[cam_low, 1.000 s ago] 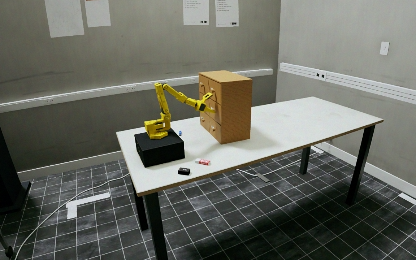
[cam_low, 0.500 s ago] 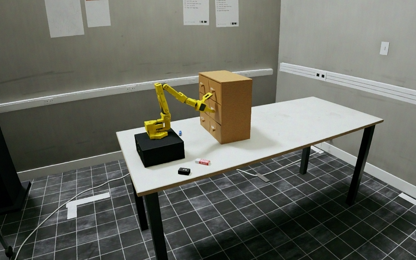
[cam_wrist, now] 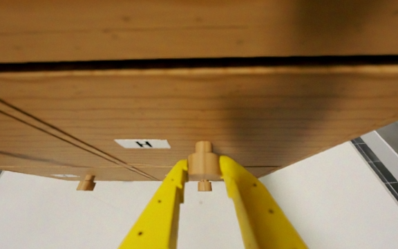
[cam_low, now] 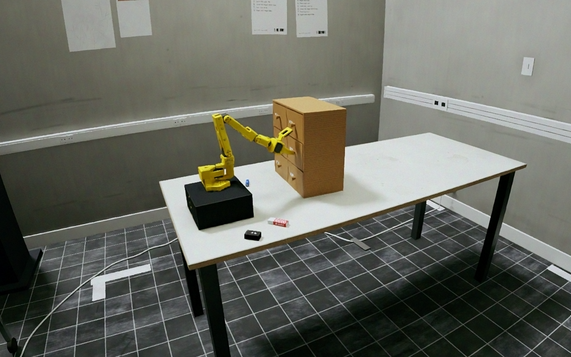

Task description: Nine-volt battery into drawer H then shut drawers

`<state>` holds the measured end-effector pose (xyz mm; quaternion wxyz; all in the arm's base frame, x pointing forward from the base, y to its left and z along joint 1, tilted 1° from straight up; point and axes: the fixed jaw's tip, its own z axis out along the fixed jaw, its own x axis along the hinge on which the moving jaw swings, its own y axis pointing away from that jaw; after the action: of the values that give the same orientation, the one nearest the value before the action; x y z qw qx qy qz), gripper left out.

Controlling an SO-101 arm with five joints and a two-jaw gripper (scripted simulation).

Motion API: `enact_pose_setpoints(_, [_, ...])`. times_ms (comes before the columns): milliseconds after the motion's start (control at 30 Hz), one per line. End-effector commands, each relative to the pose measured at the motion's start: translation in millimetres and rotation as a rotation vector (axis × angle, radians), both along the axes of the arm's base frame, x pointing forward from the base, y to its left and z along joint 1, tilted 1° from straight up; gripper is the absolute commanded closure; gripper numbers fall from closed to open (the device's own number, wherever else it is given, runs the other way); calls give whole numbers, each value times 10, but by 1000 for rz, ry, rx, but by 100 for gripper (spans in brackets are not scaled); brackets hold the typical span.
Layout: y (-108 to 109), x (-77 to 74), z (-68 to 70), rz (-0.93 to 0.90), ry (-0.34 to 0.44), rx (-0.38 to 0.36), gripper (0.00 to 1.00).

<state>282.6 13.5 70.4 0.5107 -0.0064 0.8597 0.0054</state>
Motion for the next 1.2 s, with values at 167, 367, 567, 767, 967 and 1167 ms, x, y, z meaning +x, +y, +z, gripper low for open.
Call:
enact_pose_setpoints(167, [45, 11, 4, 16, -5, 5, 99])
enact_pose_setpoints(367, [45, 11, 4, 16, -5, 5, 100])
enact_pose_setpoints(567, [45, 11, 4, 16, -5, 5, 100])
enact_pose_setpoints(767, [45, 11, 4, 16, -5, 5, 100])
enact_pose_setpoints(967, [39, -18, 7, 15, -6, 2, 100])
enact_pose_setpoints(1167, [29, -61, 10, 14, -6, -1, 100])
